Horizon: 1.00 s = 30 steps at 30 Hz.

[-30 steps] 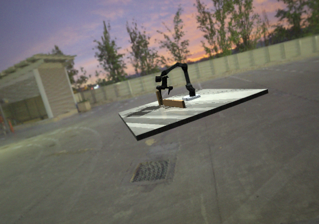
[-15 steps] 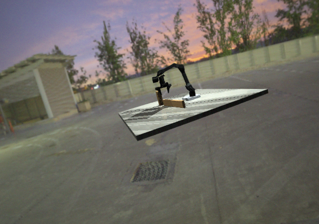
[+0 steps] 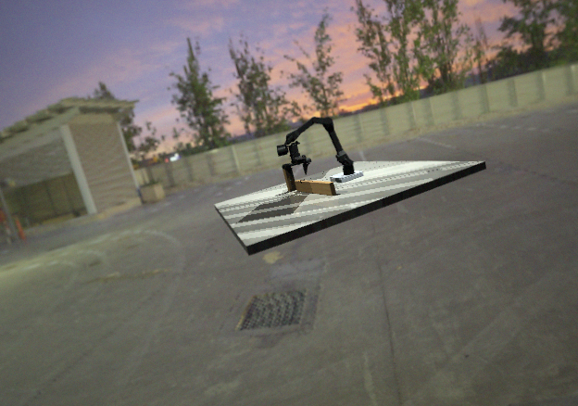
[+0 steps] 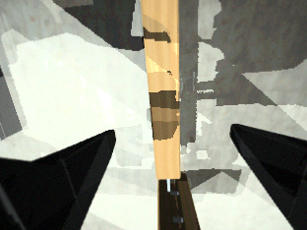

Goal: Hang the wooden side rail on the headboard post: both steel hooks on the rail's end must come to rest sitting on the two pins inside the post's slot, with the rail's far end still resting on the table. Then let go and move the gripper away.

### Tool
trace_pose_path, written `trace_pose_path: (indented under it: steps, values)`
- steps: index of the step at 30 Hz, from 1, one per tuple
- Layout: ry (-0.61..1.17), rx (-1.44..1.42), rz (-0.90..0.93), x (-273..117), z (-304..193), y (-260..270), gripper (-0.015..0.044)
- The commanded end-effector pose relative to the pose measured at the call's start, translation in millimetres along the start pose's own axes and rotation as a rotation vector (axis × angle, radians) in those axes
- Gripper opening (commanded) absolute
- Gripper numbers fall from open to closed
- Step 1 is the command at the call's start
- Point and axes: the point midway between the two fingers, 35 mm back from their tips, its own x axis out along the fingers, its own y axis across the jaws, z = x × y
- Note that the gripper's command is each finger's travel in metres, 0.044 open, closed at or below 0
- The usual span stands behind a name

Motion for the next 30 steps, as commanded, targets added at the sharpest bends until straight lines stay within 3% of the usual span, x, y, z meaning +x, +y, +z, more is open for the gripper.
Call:
trace_pose_path:
  steps: [1, 30]
  values:
    - [-0.009, -0.006, 0.013, 12, 2, 3, 0.0440]
    - [-0.010, -0.003, 0.014, 52, 2, 3, 0.0440]
